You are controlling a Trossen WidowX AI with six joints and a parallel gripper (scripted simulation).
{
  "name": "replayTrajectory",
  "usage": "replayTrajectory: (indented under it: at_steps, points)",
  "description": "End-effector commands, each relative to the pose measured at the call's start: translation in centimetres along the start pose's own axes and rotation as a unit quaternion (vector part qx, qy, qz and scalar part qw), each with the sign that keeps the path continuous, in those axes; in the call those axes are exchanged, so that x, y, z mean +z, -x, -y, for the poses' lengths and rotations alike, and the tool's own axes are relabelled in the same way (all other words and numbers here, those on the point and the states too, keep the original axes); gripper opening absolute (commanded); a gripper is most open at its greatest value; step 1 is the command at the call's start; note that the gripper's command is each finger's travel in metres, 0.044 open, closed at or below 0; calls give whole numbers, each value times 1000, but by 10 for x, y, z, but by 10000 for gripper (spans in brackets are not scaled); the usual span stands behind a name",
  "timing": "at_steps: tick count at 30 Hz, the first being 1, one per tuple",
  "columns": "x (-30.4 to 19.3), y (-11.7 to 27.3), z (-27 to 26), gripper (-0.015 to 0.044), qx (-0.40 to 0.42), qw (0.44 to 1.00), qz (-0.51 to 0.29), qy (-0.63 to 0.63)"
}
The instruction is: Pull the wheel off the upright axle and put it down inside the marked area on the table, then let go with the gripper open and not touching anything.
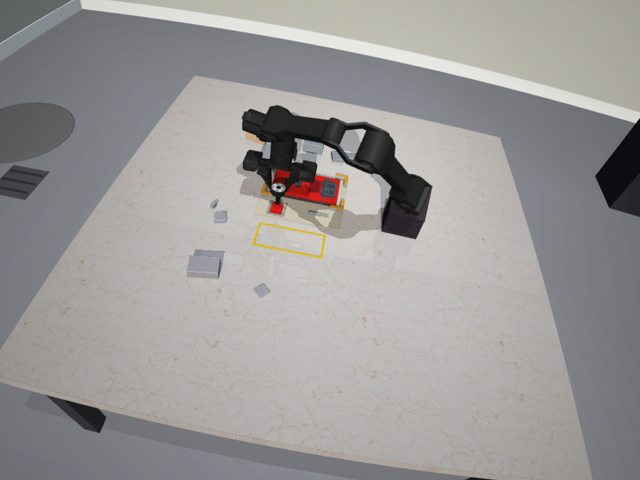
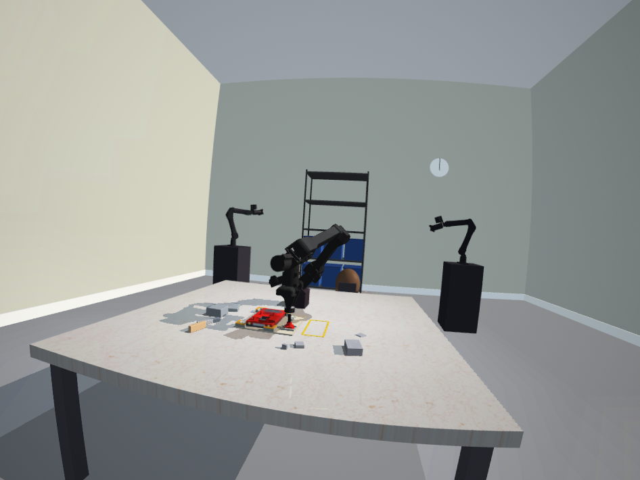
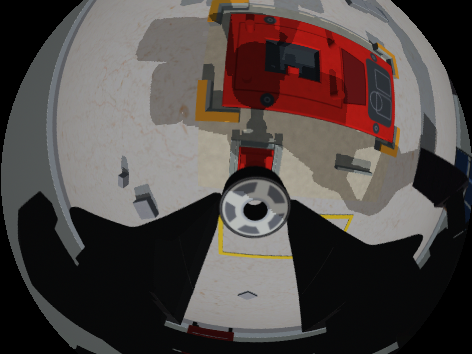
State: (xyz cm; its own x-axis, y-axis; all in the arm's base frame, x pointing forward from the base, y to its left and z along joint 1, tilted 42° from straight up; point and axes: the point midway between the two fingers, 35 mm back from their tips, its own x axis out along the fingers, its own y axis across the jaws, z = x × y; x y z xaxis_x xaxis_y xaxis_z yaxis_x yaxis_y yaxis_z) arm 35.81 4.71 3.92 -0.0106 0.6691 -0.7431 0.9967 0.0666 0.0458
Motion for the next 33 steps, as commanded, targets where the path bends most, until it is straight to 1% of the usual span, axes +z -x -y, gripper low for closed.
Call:
replayTrajectory:
  at_steps: [1, 18, 26, 27, 33]
  points:
    - [0, 1, 0, 0, -1, 1000, 1, 2]
    - [0, 7, 0, 0, 0, 1000, 1, 2]
    - [0, 29, 2, 0, 0, 1000, 2, 2]
    - [0, 22, 2, 0, -2, 1000, -1, -2]
    - [-23, 24, 11, 0, -2, 1000, 1, -2]
